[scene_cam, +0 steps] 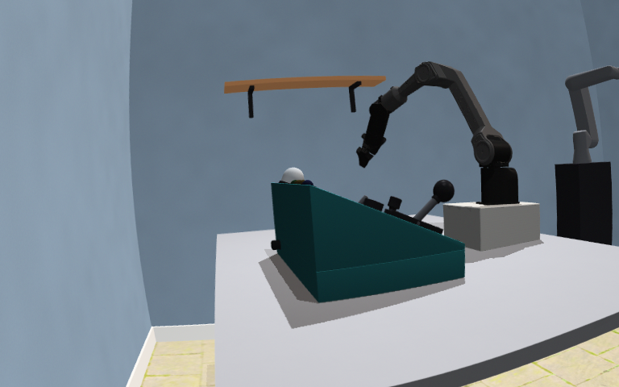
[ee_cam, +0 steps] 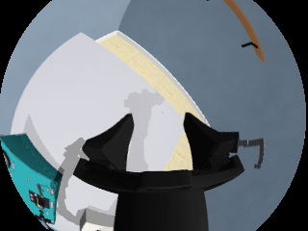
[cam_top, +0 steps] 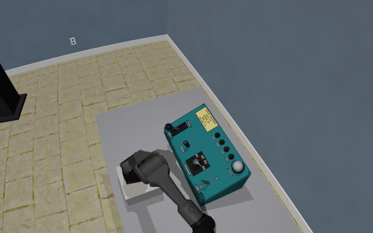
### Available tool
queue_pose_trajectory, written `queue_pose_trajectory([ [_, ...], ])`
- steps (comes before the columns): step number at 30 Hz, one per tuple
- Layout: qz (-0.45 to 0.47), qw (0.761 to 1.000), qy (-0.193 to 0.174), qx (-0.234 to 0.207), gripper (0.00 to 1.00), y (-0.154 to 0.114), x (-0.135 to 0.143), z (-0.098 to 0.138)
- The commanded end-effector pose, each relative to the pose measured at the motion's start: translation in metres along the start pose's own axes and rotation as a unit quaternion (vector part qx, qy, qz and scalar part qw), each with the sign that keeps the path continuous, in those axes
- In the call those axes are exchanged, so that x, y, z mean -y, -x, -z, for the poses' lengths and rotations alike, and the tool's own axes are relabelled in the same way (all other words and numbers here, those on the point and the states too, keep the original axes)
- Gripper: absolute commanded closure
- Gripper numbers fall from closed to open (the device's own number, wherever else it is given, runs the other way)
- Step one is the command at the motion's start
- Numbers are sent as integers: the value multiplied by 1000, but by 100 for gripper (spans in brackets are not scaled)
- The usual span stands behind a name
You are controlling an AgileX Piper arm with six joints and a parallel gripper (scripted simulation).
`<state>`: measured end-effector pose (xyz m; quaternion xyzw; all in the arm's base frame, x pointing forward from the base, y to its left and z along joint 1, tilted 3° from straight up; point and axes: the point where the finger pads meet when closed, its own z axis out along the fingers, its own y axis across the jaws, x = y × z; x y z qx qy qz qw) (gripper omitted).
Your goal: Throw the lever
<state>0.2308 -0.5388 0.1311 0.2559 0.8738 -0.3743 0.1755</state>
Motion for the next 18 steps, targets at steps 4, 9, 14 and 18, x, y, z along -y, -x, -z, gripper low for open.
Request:
queue_pose_trajectory([
  [4,18,996,70,45,0,58,-125,77],
  [9,47,983,152,88,0,69,-258,191],
  [14,76,966,218,119,0,35,-343,292],
  [18,98,949,266,141,0,-10,-385,361],
])
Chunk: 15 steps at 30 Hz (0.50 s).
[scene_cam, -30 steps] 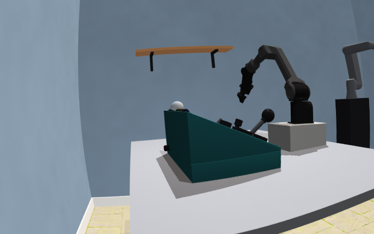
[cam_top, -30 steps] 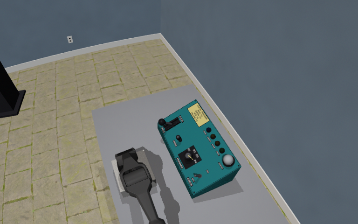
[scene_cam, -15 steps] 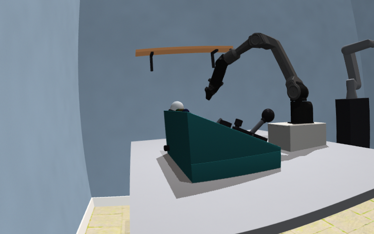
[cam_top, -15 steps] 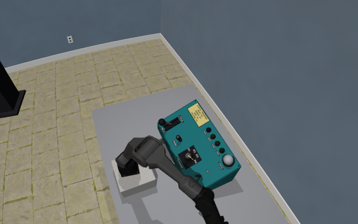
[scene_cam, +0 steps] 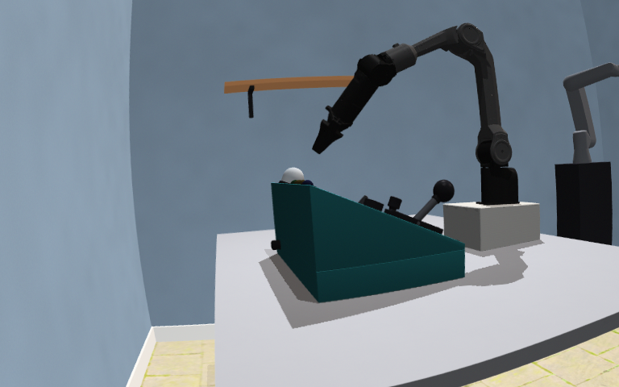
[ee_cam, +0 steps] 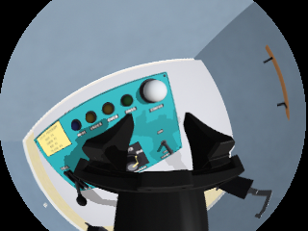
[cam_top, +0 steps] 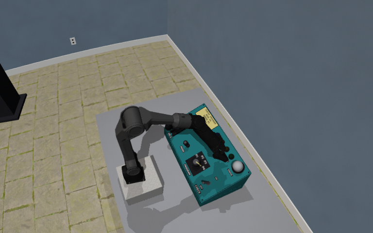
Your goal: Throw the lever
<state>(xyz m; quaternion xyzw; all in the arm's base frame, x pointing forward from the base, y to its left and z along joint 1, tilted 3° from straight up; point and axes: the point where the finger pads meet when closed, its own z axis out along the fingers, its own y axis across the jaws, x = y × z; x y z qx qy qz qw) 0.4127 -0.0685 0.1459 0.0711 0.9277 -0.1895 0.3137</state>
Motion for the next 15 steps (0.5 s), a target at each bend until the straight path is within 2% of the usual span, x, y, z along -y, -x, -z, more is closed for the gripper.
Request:
queue_pose_trajectory([
  [1,15,999,34,14,0,-16,-45,31],
  [4,36,996,81,34,0,-49,-96,75],
  [7,55,989,124,51,0,-85,-128,112],
  [12,80,977,185,74,0,-135,-152,153],
  [15,83,974,194,77,0,-143,-154,158],
])
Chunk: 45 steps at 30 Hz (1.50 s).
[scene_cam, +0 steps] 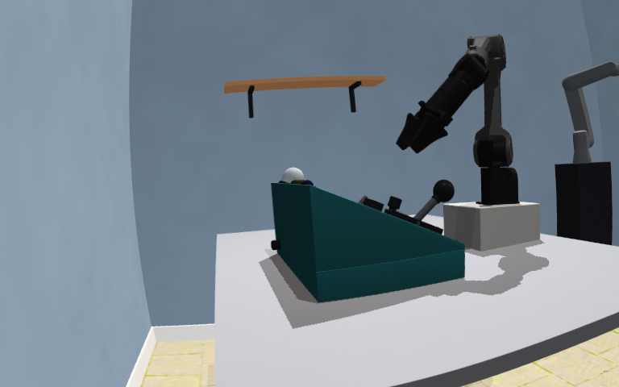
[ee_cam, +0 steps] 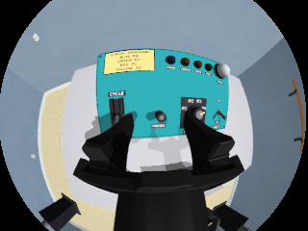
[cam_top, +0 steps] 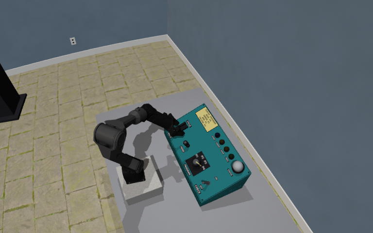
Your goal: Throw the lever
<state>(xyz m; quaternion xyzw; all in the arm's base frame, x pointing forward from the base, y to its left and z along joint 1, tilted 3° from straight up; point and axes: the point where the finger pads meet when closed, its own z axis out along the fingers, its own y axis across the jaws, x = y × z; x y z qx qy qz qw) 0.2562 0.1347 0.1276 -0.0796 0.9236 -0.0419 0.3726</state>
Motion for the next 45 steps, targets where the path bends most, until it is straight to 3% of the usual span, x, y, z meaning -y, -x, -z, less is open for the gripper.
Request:
queue_pose_trajectory([
  [1,5,1000,16,6,0,-11,-8,8],
  [10,20,998,59,21,0,-38,-24,27],
  [45,20,998,61,21,0,-39,-24,27],
])
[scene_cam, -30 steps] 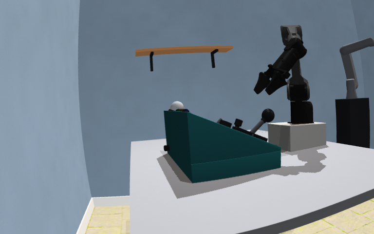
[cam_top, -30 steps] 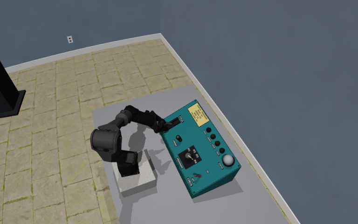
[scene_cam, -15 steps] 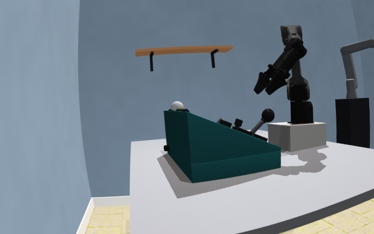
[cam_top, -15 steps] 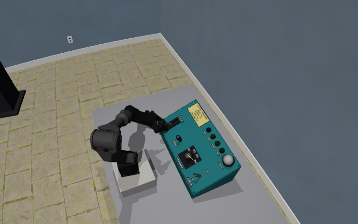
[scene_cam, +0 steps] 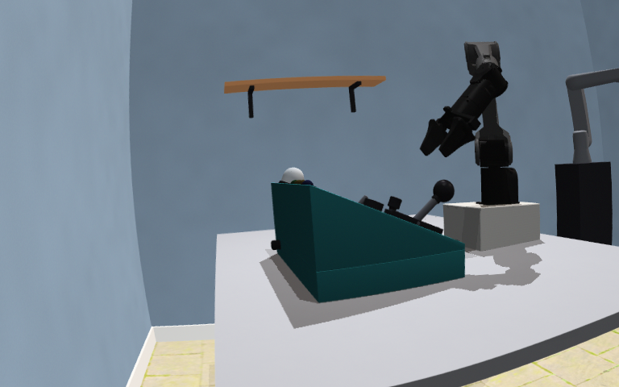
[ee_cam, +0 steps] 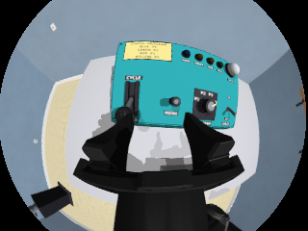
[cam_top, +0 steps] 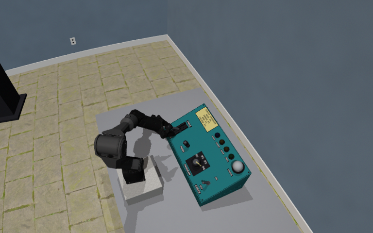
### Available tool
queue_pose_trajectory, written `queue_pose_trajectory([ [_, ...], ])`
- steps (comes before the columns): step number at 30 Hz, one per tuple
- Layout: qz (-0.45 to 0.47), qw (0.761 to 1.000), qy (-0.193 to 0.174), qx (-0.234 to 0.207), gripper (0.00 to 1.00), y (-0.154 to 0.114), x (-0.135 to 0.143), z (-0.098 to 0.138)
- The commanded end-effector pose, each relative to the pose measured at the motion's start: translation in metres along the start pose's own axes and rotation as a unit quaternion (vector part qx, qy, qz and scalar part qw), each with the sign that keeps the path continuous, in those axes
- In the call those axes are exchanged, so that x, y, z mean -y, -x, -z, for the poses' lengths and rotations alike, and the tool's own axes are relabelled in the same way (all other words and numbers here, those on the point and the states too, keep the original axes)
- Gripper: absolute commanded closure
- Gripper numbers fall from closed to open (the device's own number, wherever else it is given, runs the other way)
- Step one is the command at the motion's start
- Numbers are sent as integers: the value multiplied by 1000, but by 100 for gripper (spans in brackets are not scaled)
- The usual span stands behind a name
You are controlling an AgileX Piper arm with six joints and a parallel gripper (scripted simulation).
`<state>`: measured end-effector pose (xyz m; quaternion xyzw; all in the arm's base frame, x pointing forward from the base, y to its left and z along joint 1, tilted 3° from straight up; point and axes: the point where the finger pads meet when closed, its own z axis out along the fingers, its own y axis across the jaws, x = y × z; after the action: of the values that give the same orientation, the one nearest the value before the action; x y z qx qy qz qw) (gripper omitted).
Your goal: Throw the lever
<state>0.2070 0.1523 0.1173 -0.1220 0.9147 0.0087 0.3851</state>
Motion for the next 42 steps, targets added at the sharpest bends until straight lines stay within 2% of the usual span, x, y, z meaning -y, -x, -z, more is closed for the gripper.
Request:
queue_pose_trajectory([
  [1,0,1000,0,0,0,0,0,0],
  [42,-2,1000,-6,-7,0,0,5,-1],
])
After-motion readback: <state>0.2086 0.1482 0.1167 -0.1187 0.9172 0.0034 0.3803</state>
